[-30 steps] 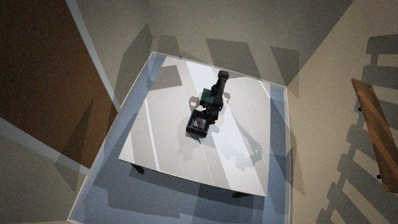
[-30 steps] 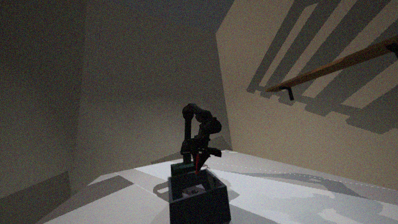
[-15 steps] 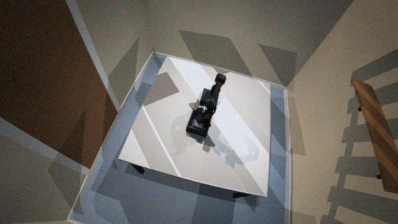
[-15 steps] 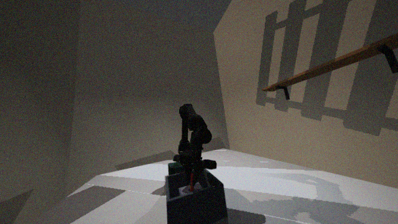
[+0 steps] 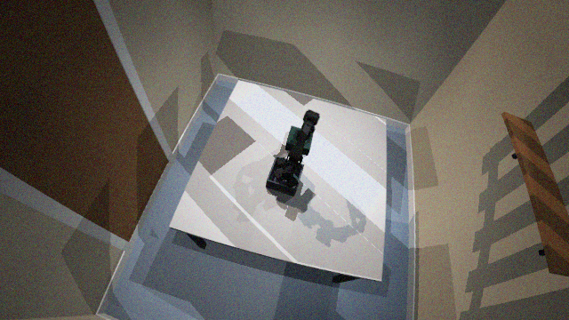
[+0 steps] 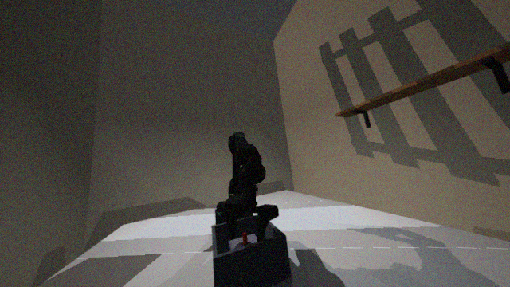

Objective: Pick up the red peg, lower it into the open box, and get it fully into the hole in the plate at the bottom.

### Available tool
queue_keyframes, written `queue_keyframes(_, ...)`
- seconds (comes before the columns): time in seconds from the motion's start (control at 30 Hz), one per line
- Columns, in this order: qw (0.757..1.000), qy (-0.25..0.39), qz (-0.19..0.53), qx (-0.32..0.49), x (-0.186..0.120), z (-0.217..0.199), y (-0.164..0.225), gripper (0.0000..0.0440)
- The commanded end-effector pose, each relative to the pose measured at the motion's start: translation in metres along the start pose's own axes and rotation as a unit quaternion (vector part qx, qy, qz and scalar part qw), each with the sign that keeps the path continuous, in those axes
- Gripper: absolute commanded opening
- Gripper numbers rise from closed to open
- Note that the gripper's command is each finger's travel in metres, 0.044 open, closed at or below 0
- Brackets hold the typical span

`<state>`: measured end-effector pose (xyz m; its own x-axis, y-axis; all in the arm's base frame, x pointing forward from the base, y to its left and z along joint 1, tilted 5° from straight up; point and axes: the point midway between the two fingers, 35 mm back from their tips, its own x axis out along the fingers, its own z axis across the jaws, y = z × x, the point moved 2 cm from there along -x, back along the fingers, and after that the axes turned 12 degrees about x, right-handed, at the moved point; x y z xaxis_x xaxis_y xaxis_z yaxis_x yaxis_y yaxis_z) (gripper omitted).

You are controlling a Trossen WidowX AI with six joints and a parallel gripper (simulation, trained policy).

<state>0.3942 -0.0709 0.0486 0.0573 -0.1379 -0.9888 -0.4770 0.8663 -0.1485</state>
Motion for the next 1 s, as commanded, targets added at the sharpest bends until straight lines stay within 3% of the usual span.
queue_keyframes(0.0, 0.999, -0.032, 0.005, -0.001, -0.003, 0.019, -0.008, 0.044)
queue_keyframes(0.3, 0.996, -0.091, 0.008, -0.01, -0.021, 0.056, -0.024, 0.044)
queue_keyframes(0.97, 0.996, -0.093, 0.007, -0.011, -0.021, 0.057, -0.024, 0.044)
